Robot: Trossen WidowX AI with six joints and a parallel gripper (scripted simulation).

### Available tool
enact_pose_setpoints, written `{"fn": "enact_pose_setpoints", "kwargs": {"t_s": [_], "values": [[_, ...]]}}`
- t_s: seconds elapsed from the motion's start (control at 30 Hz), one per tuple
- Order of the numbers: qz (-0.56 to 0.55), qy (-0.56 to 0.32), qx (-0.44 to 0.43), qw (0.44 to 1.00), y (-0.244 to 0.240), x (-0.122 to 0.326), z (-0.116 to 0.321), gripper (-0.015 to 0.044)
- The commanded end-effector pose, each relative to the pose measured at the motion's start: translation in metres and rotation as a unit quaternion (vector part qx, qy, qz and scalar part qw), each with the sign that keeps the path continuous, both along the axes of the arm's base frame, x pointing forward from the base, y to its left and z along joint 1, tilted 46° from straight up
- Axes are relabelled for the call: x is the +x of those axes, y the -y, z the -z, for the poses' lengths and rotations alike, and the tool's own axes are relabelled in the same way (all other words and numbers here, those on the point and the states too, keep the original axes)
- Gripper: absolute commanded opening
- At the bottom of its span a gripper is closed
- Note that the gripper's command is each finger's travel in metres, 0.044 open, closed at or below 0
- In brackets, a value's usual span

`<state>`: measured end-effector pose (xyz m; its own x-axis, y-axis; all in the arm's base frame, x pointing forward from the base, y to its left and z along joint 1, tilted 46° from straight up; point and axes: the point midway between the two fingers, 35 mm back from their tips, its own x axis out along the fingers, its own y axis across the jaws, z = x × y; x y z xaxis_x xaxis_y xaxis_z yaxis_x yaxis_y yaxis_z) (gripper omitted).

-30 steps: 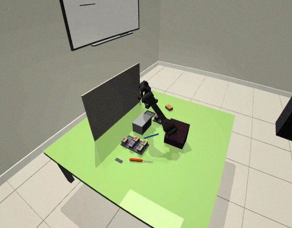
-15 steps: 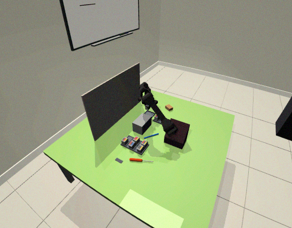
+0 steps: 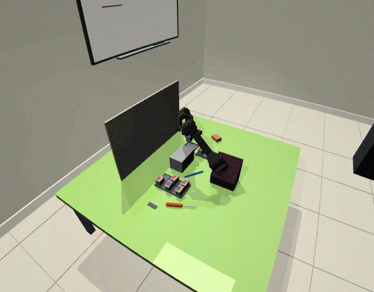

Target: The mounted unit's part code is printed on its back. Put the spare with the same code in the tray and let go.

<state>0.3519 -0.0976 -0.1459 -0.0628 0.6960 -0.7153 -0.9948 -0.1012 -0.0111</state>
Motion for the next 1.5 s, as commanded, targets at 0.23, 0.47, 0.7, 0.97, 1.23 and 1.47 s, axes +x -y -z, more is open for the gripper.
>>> {"fn": "enact_pose_setpoints", "kwargs": {"t_s": [0.23, 0.47, 0.7, 0.97, 1.23, 1.47], "values": [[0.004, 0.0, 0.002, 1.0, -0.008, -0.001, 0.008, 0.0], [0.004, 0.0, 0.002, 1.0, -0.013, -0.002, 0.012, 0.0], [0.004, 0.0, 0.003, 1.0, -0.018, -0.003, 0.016, 0.0], [0.004, 0.0, 0.003, 1.0, -0.023, -0.005, 0.021, 0.0], [0.003, 0.0, 0.004, 1.0, -0.029, -0.006, 0.026, 0.0], [0.003, 0.0, 0.004, 1.0, -0.034, -0.008, 0.03, 0.0]]}}
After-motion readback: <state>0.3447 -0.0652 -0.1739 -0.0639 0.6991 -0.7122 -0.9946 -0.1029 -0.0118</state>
